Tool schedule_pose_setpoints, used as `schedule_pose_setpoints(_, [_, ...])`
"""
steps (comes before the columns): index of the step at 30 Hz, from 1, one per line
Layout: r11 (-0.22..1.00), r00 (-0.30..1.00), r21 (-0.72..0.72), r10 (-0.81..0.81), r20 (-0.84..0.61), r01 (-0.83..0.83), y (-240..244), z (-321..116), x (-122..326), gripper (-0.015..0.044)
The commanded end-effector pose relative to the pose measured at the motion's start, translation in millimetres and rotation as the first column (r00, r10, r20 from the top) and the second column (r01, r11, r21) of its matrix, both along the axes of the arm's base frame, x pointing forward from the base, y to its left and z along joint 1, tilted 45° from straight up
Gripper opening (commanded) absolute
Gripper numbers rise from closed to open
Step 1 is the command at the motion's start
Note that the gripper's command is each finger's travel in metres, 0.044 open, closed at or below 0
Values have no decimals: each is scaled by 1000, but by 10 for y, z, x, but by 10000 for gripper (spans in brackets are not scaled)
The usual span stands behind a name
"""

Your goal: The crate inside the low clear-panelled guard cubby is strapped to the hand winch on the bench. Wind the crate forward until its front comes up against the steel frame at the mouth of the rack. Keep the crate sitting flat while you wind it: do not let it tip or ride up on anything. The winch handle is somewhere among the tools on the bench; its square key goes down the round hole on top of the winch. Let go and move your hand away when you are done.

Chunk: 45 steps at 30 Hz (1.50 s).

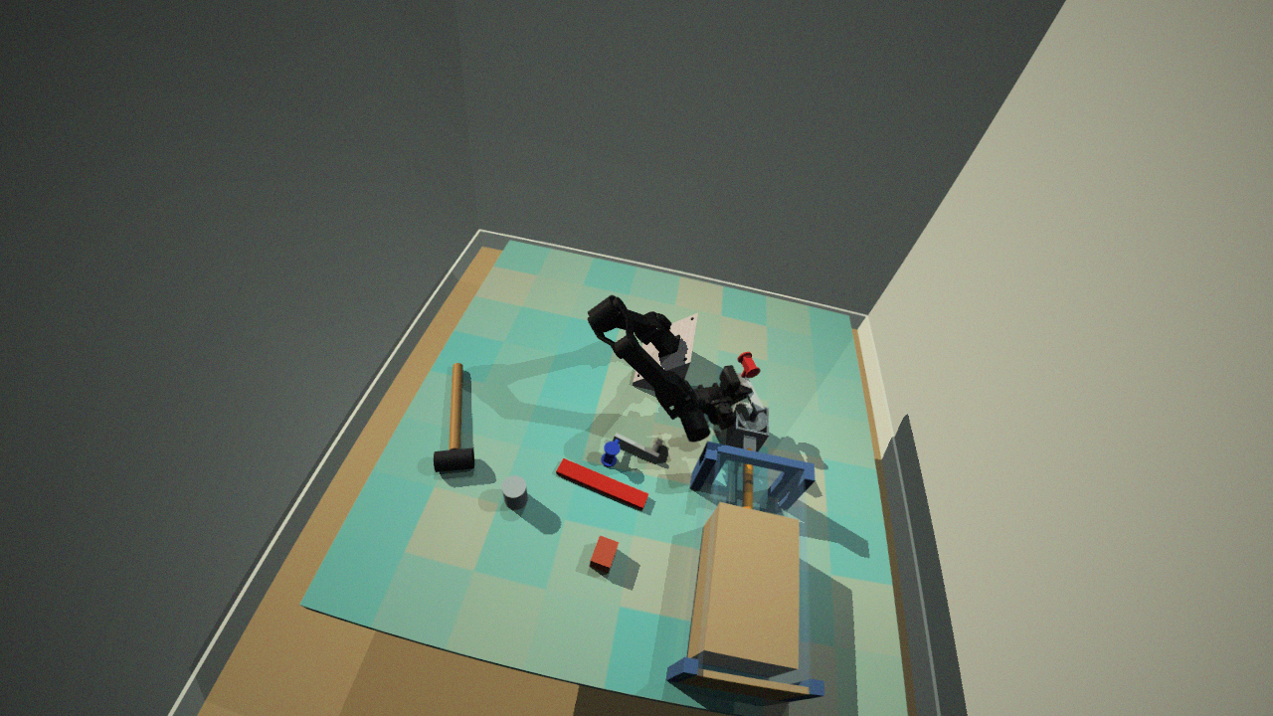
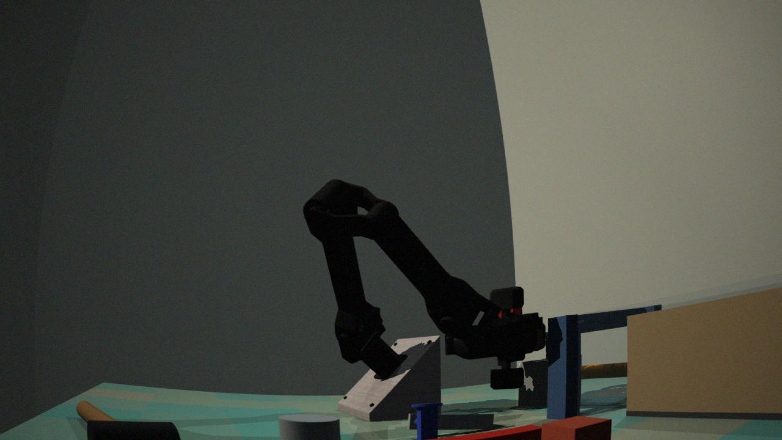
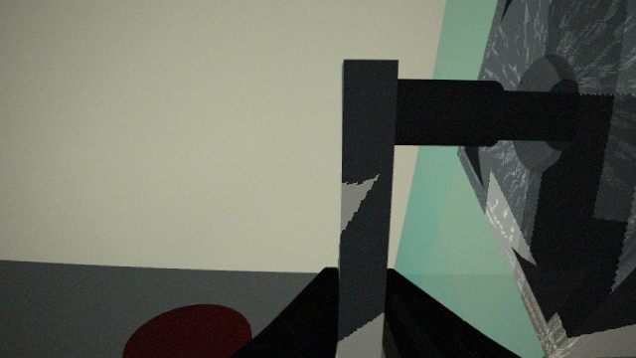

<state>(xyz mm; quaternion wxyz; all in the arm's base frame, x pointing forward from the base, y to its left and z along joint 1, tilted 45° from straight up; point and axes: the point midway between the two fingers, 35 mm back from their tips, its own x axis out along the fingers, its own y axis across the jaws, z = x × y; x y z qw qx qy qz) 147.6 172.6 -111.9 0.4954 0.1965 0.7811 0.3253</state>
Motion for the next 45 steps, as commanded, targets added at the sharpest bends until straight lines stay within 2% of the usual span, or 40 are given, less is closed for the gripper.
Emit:
schedule_pose_setpoints(1, [1000, 1000, -2, 0, 2, 0, -2, -7, 5, 0])
schedule_pose_setpoints(45, [1000, 1000, -3, 1, 0, -1, -75, -94, -5, 0])
